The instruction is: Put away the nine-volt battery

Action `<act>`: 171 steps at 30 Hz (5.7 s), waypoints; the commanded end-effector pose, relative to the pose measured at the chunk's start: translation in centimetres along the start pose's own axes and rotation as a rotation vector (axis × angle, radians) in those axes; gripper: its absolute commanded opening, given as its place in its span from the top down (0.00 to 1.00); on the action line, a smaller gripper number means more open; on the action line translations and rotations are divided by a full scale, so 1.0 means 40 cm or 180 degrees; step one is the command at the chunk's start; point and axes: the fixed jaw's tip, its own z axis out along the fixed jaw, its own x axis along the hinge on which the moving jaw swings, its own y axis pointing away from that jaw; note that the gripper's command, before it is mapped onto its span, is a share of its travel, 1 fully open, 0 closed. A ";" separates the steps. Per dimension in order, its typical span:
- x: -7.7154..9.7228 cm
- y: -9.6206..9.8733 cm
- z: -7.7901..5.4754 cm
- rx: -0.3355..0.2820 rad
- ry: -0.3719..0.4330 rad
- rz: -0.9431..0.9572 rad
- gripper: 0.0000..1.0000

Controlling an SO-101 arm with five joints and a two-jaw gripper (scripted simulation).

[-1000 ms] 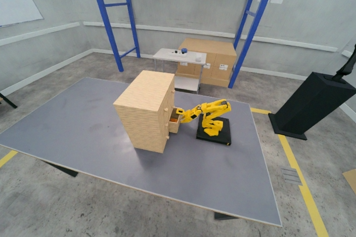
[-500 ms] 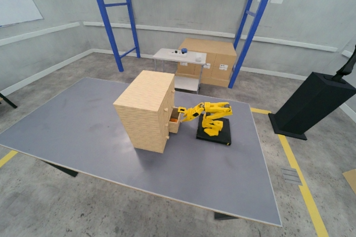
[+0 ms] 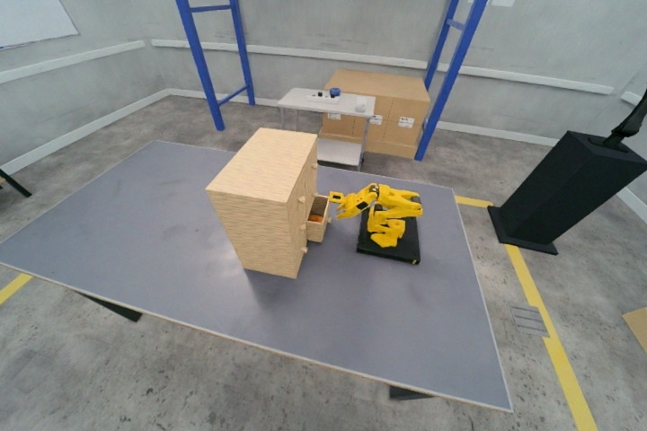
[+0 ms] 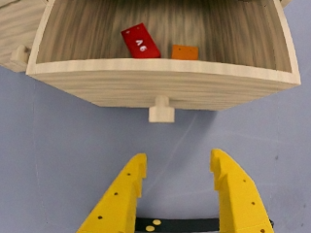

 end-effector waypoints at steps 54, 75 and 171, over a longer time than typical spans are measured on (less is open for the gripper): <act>-0.049 -0.001 -0.093 -0.0019 0.0401 -0.0034 0.79; -0.040 0.002 -0.094 -0.0132 0.0385 -0.1471 0.79; -0.039 -0.006 -0.094 -0.0586 -0.0058 -0.8334 0.79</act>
